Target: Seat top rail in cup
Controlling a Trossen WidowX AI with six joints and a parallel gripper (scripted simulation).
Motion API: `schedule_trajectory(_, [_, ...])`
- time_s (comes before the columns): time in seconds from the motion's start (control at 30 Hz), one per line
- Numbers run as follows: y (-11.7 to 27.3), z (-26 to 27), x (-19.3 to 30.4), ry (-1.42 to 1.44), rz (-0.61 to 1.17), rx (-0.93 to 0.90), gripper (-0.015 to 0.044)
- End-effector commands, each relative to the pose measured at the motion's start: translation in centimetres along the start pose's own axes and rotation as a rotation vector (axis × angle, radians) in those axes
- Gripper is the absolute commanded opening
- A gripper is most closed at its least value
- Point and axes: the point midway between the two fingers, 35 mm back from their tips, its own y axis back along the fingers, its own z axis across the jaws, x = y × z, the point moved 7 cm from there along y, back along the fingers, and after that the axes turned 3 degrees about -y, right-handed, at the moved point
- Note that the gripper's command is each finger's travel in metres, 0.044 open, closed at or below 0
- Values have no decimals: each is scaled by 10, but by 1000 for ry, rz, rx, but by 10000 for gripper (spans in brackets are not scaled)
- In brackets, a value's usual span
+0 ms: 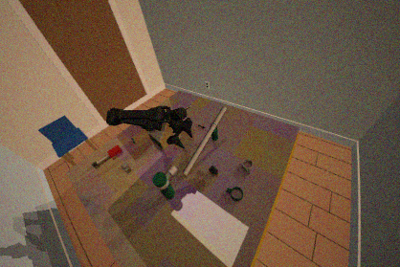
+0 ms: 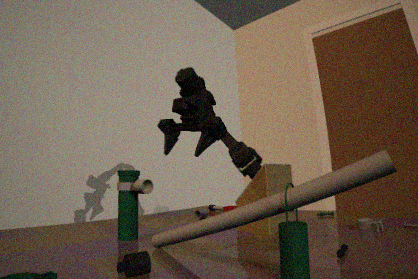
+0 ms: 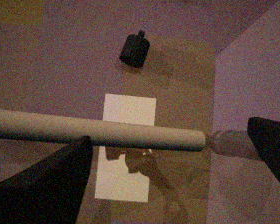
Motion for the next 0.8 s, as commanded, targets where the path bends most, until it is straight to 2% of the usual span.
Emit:
schedule_trajectory(0.0, [21, 17, -7, -296, -33, 39, 440])
schedule_trajectory(0.4, [18, 18, -8, -244, -17, 38, 440])
schedule_trajectory(0.57, [-8, 19, -11, 153, 104, 7, 440])
schedule_trajectory(0.77, [-52, 21, -10, 776, 268, -148, 440])
